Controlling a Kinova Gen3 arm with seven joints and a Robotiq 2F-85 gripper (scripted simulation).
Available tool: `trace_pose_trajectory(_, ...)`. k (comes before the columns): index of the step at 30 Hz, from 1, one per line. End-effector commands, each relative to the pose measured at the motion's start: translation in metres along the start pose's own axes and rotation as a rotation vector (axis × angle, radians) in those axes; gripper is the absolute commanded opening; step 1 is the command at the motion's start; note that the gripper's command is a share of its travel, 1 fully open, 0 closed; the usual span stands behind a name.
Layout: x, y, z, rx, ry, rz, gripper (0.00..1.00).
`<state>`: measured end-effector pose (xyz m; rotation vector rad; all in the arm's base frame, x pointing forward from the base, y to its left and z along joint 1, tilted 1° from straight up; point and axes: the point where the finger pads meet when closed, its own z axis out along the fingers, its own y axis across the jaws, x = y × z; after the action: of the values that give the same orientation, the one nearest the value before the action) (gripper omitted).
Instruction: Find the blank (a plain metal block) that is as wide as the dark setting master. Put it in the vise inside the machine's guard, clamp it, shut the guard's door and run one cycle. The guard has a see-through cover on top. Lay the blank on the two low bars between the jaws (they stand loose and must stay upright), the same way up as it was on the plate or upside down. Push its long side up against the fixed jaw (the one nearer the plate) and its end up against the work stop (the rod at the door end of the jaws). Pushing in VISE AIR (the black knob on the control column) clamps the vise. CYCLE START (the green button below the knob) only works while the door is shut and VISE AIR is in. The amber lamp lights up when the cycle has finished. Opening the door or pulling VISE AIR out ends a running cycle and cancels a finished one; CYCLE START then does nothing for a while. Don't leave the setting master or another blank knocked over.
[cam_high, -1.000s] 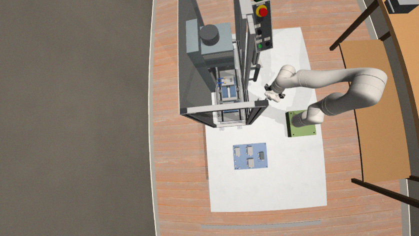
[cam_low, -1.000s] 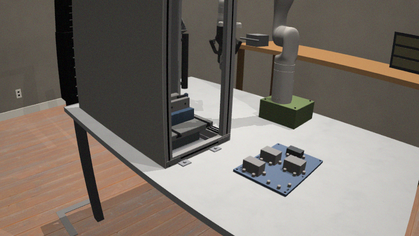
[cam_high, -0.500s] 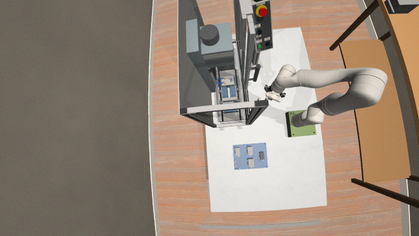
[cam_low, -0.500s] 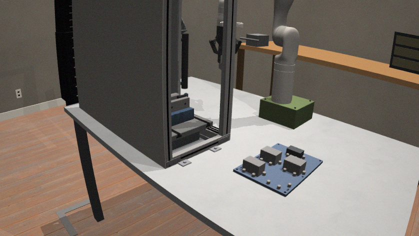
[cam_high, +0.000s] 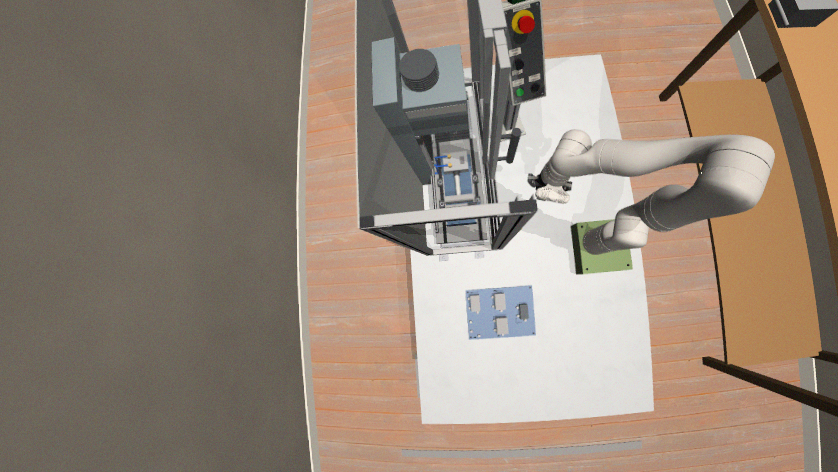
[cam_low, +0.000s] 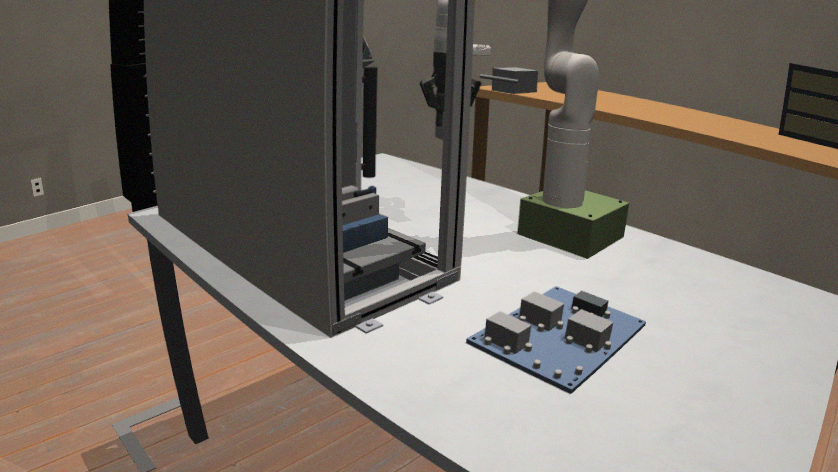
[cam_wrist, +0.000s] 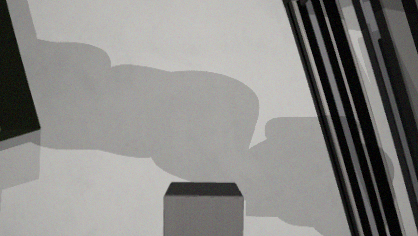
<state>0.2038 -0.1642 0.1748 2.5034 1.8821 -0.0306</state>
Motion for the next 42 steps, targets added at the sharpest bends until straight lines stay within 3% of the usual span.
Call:
trace_pose_trajectory(1,-0.0001,0.0010,-0.0005,-0.003,0.005,-0.005,0.10)
trace_pose_trajectory(6,-0.0001,0.0010,-0.0005,-0.003,0.005,-0.005,0.10)
trace_pose_trajectory(11,-0.0001,0.0013,-0.0006,-0.003,0.003,-0.235,0.10)
trace_pose_trajectory(23,-0.0001,0.0013,-0.0006,-0.003,0.003,-0.235,0.10)
trace_pose_trajectory(28,-0.0001,0.0015,-0.0007,-0.003,0.002,-0.464,0.10)
trace_pose_trajectory(40,-0.0001,0.0015,-0.0007,-0.003,0.002,-0.464,0.10)
trace_pose_trajectory(42,-0.0001,0.0008,-0.0004,-0.001,0.000,-0.556,0.10)
